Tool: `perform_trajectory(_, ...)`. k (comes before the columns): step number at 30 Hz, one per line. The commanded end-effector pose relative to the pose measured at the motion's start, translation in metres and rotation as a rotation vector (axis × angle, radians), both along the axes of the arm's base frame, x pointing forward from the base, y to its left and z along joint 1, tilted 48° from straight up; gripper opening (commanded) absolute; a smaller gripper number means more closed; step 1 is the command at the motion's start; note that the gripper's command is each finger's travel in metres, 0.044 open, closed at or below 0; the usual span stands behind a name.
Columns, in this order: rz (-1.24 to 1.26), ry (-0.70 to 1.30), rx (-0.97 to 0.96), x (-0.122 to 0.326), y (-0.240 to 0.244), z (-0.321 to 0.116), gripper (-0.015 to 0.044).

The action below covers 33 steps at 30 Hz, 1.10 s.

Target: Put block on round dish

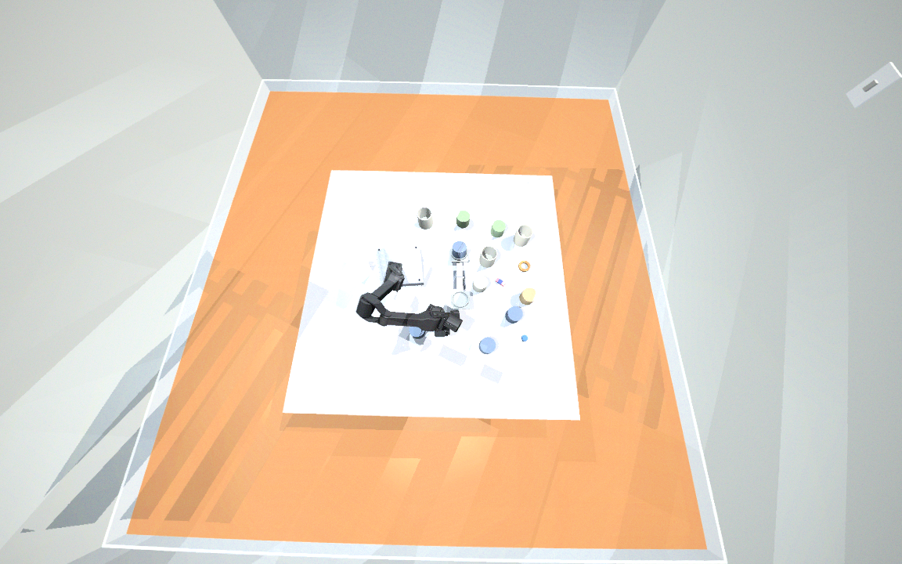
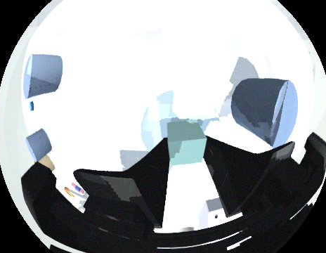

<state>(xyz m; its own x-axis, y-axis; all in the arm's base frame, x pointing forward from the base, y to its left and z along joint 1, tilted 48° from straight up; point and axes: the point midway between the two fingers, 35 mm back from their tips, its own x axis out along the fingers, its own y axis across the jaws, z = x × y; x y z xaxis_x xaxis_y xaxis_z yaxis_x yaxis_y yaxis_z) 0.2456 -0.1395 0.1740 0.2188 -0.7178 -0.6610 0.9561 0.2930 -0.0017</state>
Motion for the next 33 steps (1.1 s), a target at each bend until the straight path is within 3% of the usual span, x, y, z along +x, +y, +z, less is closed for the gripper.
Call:
perform_trajectory(1, 0.003, 0.007, 0.002, 0.001, -0.005, -0.006, 0.0)
perform_trajectory(7, 0.003, 0.007, 0.001, 0.002, -0.01, -0.011, 0.0)
perform_trajectory(24, -0.001, 0.0, 0.004, 0.002, -0.005, -0.006, 0.044)
perform_trajectory(33, 0.002, 0.007, 0.008, -0.009, 0.031, 0.025, 0.044)
